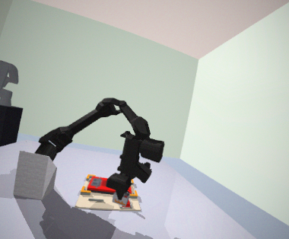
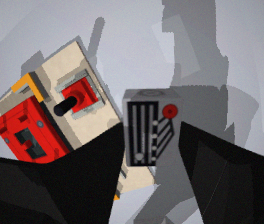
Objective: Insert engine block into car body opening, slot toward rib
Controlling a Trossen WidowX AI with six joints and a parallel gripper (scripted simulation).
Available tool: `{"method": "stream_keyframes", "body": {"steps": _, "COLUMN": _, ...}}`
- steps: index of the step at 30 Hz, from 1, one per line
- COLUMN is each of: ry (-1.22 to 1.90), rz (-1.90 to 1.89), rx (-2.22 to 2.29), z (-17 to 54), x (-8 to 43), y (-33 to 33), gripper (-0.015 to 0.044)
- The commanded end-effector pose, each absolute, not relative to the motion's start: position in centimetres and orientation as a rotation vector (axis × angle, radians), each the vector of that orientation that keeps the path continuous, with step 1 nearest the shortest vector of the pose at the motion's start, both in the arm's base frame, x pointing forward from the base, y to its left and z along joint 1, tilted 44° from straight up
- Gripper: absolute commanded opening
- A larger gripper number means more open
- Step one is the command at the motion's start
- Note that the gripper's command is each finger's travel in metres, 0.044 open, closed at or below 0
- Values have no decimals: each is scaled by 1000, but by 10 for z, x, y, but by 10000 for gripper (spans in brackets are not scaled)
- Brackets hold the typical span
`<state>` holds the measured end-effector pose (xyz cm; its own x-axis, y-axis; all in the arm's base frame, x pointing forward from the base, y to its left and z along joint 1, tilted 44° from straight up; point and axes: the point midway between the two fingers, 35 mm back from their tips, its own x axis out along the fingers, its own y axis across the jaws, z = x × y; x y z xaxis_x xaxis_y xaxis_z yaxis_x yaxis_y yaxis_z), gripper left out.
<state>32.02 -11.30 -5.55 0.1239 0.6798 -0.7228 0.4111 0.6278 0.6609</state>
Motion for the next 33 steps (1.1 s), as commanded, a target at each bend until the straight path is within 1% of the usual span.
{"method": "stream_keyframes", "body": {"steps": 1, "ry": 1494, "rz": 247, "rx": 949, "z": -44, "x": 320, "y": -123, "gripper": 0}}
{"method": "stream_keyframes", "body": {"steps": 16, "ry": 1496, "rz": 253, "rx": 950, "z": -14, "x": 310, "y": -147, "gripper": 0}}
{"method": "stream_keyframes", "body": {"steps": 33, "ry": 1475, "rz": 300, "rx": 864, "z": 5, "x": 329, "y": -101, "gripper": 0}}
